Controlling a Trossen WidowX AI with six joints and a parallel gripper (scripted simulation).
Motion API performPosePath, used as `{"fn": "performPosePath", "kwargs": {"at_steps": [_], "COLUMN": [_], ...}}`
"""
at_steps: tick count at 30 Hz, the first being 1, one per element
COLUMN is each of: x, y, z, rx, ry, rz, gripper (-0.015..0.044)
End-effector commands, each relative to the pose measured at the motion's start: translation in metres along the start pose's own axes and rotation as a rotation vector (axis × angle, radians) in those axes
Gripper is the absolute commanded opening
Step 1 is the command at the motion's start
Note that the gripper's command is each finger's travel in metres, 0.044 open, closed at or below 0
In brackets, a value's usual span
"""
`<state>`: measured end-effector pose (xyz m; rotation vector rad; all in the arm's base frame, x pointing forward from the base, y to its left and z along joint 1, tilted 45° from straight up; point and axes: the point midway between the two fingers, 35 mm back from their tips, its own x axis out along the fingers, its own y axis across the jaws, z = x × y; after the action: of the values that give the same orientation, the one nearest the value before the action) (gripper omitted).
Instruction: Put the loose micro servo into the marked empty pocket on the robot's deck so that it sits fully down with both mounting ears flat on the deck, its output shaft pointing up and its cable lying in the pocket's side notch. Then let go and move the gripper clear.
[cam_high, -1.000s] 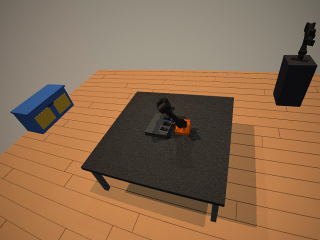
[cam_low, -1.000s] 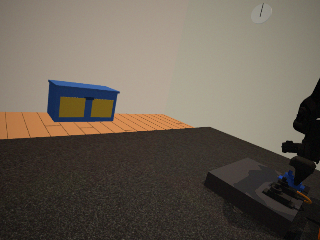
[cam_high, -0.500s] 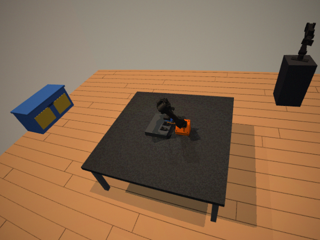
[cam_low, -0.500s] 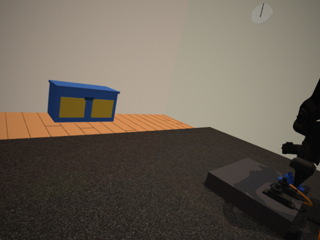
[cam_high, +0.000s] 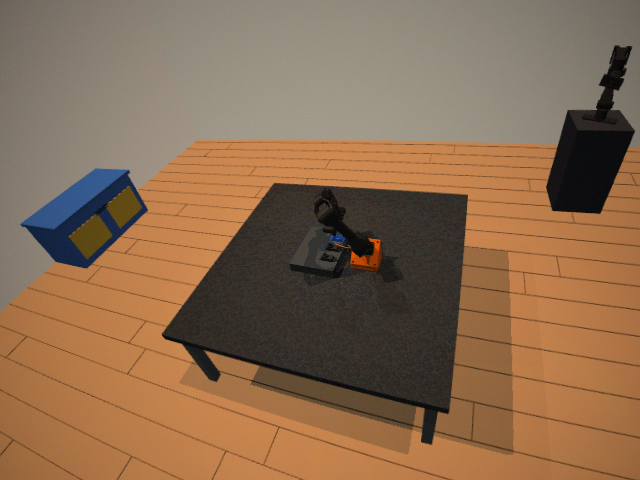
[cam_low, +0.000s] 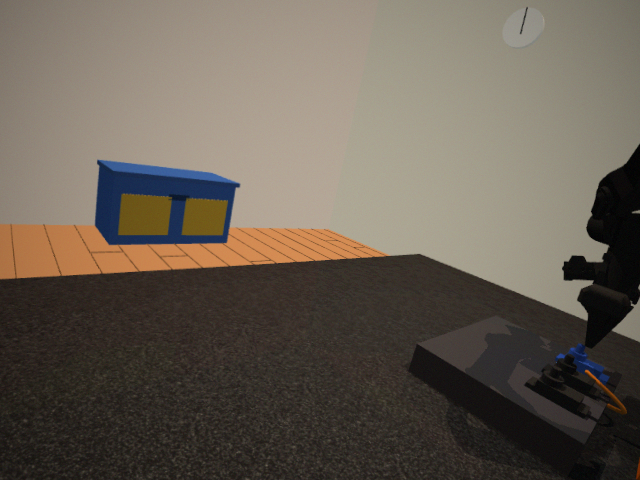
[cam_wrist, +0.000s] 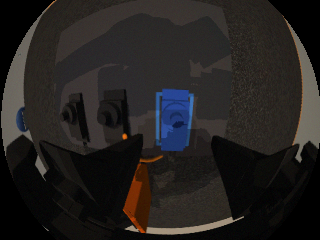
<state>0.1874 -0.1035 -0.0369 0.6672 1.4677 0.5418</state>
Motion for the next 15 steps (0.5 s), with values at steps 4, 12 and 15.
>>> {"fn": "performPosePath", "kwargs": {"at_steps": [4, 12, 15], "x": [-0.035, -0.057, -0.071], "y": [-0.003, 0.004, 0.003], "z": [0.057, 0.093, 0.091], "rx": [-0.009, -0.010, -0.013], "ry": [-0.009, -0.007, -0.008], "rz": [-0.009, -0.005, -0.008], "gripper": [0.0440, 0.0440, 0.0440]}}
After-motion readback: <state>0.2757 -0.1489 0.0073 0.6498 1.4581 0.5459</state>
